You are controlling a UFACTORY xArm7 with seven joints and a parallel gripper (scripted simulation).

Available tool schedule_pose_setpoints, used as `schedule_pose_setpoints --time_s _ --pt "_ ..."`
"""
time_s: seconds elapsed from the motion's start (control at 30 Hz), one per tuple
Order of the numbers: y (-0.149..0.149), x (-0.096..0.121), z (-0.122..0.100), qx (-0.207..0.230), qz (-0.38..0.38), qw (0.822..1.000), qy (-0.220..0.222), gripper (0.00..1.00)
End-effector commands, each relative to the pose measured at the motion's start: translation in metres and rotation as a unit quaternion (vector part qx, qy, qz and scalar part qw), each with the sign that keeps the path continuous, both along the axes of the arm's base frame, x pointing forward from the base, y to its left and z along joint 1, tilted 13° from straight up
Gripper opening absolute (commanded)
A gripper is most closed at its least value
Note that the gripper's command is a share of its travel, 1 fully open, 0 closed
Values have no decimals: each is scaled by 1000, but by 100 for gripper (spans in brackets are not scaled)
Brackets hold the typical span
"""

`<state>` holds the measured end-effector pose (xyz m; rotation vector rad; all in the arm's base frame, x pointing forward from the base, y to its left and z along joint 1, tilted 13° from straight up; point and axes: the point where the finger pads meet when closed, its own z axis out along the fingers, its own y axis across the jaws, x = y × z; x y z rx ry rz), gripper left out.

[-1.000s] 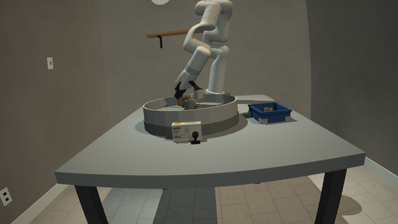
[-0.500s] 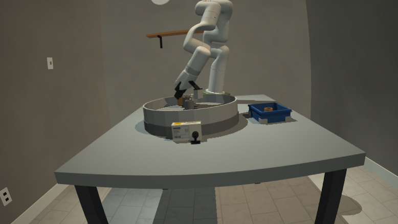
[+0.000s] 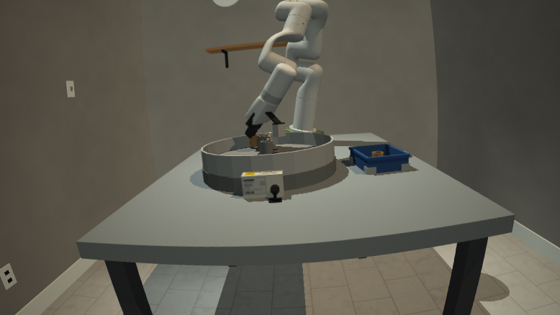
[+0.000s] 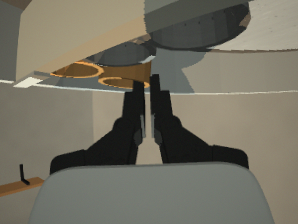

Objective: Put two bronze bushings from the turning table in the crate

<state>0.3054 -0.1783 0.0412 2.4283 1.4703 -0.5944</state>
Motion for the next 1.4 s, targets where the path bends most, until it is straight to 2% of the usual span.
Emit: schedule_pose_setpoints --time_s 0.0,0.37,0.5,1.17,1.37 --pt "-2 0 7 -1 -1 1000 -1 0" --pt "-11 -5 55 0 -1 1000 -1 0" --pt "-14 -6 66 -1 -1 1000 -1 0" --pt "-14 -6 69 0 -1 1000 -1 0" --pt "-6 -5 71 0 -1 1000 -1 0"
